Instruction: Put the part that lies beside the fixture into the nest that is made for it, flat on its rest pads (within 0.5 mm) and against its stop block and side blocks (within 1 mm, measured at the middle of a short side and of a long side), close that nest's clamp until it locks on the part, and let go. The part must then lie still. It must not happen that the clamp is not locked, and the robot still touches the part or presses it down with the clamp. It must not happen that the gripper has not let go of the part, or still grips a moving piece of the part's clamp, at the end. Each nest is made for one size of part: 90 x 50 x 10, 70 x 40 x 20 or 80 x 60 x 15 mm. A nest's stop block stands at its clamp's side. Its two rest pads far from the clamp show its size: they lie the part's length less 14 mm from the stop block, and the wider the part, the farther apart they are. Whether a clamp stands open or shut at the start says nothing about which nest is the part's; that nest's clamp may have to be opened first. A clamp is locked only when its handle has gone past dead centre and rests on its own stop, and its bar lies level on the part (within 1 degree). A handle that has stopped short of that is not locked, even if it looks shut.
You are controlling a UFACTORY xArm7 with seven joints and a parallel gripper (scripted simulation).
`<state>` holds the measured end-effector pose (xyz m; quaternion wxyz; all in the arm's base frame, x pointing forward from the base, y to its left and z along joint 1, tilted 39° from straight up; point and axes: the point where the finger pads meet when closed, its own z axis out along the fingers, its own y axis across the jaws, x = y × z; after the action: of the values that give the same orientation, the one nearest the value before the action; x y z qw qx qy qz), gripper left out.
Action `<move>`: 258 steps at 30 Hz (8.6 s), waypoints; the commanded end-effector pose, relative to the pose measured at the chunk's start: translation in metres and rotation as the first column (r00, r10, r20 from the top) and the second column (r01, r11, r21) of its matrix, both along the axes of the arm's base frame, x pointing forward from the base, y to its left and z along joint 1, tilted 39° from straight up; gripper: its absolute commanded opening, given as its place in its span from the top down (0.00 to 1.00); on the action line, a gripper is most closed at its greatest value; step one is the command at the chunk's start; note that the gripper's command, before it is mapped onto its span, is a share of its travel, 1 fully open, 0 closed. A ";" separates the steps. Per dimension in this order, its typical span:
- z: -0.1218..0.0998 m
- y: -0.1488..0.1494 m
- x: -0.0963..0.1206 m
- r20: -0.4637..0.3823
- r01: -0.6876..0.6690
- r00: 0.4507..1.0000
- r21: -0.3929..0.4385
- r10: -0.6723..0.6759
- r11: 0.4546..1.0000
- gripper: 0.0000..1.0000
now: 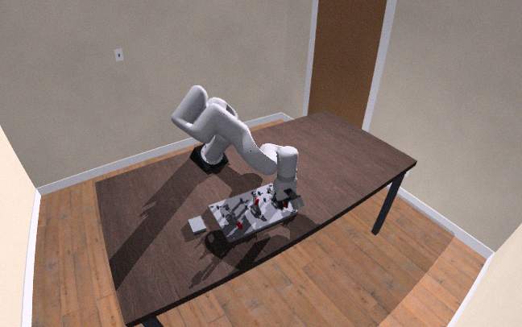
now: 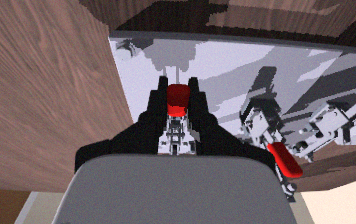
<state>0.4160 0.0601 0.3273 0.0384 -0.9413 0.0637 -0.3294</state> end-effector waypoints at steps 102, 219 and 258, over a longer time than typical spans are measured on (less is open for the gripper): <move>-0.010 0.006 -0.050 0.003 -0.001 1.000 0.001 0.001 1.000 1.00; 0.087 0.003 -0.129 0.003 -0.001 1.000 0.001 0.000 1.000 0.00; 0.053 -0.147 -0.168 0.003 -0.001 1.000 0.001 0.001 1.000 0.00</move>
<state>0.2574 -0.0535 0.3853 0.0374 -0.9421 0.0651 -0.3267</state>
